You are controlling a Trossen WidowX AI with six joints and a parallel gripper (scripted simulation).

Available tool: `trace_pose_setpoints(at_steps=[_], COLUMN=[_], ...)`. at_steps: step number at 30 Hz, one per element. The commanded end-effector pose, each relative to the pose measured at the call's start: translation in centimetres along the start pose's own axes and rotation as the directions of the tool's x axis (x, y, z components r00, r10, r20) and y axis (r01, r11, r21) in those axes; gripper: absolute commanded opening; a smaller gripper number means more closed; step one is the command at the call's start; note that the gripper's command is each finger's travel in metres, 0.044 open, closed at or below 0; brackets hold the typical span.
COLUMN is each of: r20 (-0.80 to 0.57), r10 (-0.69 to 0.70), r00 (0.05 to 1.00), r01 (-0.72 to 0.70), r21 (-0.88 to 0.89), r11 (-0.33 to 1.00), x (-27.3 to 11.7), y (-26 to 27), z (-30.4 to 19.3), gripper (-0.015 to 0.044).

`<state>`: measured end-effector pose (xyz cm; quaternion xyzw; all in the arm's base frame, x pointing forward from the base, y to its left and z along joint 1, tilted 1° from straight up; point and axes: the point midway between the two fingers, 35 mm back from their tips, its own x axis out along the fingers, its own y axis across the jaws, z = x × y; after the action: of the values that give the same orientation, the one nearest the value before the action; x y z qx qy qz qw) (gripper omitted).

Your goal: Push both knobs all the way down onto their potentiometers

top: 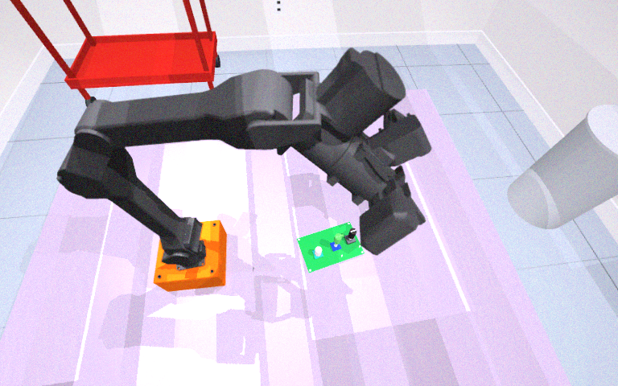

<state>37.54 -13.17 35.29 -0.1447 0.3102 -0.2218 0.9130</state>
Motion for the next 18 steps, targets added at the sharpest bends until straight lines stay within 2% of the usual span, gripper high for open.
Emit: trace_pose_setpoints(at_steps=[1, 9, 18], r20=[-0.102, -0.303, -0.522], r10=[0.086, 0.223, 0.333], r00=[0.991, 0.926, 0.785], r01=[-0.092, -0.265, -0.453], r21=[-0.056, -0.108, -0.118], r11=[0.994, 0.958, 0.884], x=[2.4, 5.6, 7.3], y=[3.1, 8.5, 13.9], z=[-2.2, -6.9, -12.5], gripper=[0.0, 0.0, 0.0])
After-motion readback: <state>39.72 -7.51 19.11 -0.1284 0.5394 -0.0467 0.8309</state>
